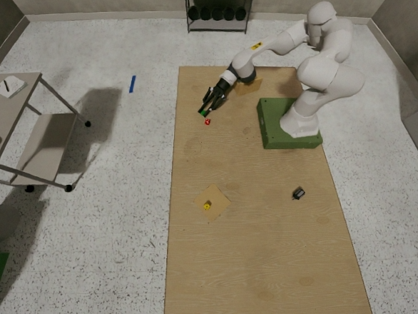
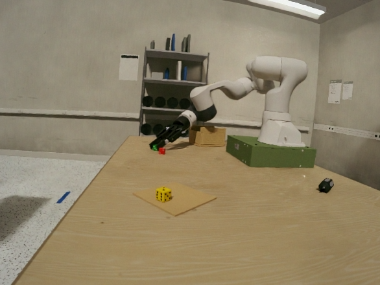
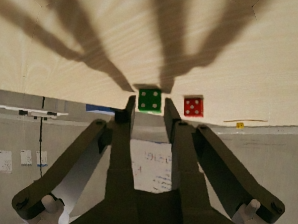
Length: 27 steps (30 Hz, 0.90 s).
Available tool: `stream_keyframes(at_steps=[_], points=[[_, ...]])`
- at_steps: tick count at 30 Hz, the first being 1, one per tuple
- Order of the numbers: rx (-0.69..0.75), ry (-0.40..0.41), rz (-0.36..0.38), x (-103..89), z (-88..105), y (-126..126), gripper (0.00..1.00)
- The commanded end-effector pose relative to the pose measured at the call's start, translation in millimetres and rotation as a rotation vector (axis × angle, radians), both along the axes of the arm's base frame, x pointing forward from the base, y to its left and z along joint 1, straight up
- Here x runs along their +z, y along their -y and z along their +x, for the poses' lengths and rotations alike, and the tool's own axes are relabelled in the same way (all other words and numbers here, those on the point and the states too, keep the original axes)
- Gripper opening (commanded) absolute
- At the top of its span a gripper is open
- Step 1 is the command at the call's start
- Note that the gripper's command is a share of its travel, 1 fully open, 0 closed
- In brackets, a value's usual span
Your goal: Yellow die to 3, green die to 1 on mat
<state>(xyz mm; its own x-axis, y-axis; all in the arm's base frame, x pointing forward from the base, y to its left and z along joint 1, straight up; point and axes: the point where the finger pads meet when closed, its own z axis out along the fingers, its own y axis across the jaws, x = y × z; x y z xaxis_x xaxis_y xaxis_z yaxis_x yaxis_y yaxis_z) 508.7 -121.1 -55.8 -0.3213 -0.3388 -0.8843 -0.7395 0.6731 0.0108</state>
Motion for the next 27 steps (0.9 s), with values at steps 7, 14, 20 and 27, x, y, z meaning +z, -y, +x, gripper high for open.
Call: stream_keyframes(at_steps=[7, 14, 20, 27], points=[[0.002, 0.003, -0.006, -1.4, 0.3, 1, 0.32], [0.002, 0.003, -0.006, -1.0, -0.1, 1, 0.32], [0.002, 0.003, -0.006, 4.8, -7.4, 9, 0.32], [0.002, 0.003, -0.006, 16.9, -22.7, 26, 0.32]])
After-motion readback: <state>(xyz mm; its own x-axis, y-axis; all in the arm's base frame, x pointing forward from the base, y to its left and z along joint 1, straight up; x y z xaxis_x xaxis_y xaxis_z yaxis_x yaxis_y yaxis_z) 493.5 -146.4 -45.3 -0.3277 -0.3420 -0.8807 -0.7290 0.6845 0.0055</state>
